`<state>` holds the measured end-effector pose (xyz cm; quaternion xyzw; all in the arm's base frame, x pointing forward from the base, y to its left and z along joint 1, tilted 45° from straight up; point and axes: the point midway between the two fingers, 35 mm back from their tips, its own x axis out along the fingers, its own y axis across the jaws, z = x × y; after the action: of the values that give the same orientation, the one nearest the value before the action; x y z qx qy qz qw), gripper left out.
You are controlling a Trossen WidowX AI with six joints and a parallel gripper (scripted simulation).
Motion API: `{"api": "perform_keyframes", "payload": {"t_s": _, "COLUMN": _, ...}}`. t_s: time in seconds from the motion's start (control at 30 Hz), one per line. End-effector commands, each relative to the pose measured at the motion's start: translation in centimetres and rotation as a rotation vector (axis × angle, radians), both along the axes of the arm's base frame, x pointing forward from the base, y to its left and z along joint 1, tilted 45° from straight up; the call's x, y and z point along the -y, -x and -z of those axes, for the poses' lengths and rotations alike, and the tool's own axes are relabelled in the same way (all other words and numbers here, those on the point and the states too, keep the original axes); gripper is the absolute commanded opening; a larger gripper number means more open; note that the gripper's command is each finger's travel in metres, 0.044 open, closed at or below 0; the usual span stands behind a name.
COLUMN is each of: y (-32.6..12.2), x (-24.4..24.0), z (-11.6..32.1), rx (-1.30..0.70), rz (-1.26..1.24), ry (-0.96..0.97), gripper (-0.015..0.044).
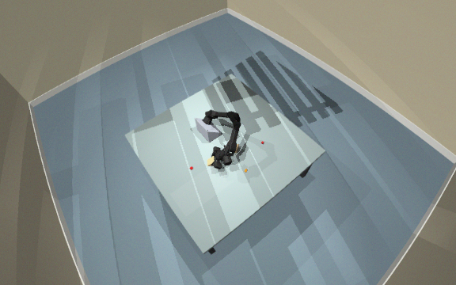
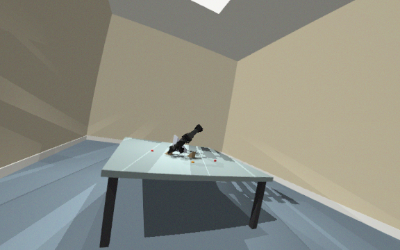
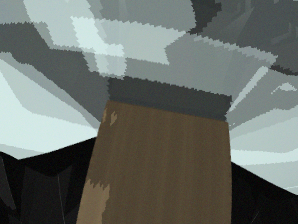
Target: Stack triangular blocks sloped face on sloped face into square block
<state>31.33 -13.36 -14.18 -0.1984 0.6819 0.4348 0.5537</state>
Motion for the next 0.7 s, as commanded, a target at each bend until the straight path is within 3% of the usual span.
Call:
{"api": "perform_keyframes", "payload": {"t_s": 0.0, "y": 0.0, "x": 0.2, "z": -0.2, "rx": 0.000, "rz": -0.002, "ry": 0.000, "gripper": 0.0000}}
{"api": "perform_keyframes", "payload": {"t_s": 0.67, "y": 1.8, "x": 2.7, "z": -0.2, "rx": 0.238, "rz": 0.163, "ry": -0.323, "gripper": 0.0000}}
